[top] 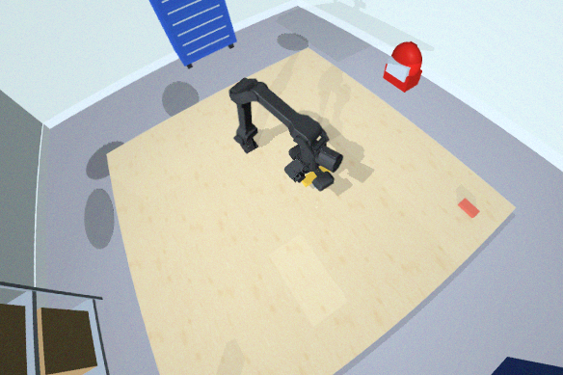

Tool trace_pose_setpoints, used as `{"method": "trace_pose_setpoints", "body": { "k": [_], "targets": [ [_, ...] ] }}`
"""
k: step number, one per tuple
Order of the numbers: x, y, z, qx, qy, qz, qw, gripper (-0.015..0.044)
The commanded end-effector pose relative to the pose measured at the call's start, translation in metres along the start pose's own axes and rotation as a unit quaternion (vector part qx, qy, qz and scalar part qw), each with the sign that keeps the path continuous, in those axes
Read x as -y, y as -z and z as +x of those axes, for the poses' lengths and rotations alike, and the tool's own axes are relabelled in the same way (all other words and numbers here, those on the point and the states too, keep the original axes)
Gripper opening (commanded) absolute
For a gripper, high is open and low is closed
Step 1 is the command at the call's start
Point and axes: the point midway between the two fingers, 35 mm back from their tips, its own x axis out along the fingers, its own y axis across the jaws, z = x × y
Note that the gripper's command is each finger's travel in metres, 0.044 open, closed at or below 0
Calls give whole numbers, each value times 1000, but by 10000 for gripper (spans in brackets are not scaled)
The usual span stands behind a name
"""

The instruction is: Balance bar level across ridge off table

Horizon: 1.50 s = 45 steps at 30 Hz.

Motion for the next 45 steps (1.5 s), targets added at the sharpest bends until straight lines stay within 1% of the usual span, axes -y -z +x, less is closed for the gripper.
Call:
{"method": "trace_pose_setpoints", "body": {
  "k": [1,4,11,13,45],
  "targets": [
    [0,0,0,0,0,0,1000,440],
    [-1,0,-7,0,0,0,1000,440],
    [-3,1,-84,0,0,0,1000,440],
    [-1,0,-98,0,0,0,1000,440],
    [0,0,-100,0,0,0,1000,440]
  ]
}}
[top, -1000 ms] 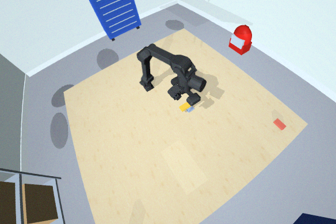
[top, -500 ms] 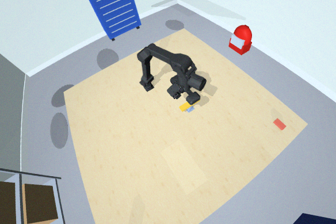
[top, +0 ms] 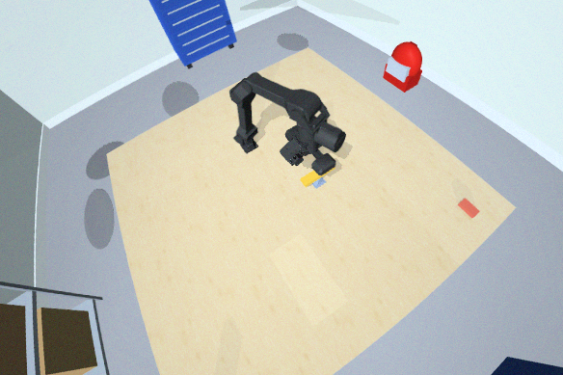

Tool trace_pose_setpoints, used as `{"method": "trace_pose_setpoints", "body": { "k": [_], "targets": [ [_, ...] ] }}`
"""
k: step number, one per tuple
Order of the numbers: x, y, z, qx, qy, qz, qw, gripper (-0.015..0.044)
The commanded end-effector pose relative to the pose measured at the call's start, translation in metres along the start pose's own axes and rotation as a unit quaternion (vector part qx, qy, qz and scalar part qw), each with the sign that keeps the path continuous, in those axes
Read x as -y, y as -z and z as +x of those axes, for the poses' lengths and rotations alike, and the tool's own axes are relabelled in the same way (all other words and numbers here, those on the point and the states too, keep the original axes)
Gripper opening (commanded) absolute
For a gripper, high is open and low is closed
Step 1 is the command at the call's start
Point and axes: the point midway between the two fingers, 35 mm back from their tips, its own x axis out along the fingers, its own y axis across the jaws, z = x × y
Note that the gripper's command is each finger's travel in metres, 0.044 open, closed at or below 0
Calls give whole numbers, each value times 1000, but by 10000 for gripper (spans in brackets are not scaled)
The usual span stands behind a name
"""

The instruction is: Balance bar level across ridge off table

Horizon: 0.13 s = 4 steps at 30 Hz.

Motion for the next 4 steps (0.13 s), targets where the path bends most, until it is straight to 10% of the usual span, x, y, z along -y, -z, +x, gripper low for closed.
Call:
{"method": "trace_pose_setpoints", "body": {
  "k": [1,4],
  "targets": [
    [0,0,-1,0,0,0,1000,440],
    [0,0,-1,0,0,0,1000,440]
  ]
}}
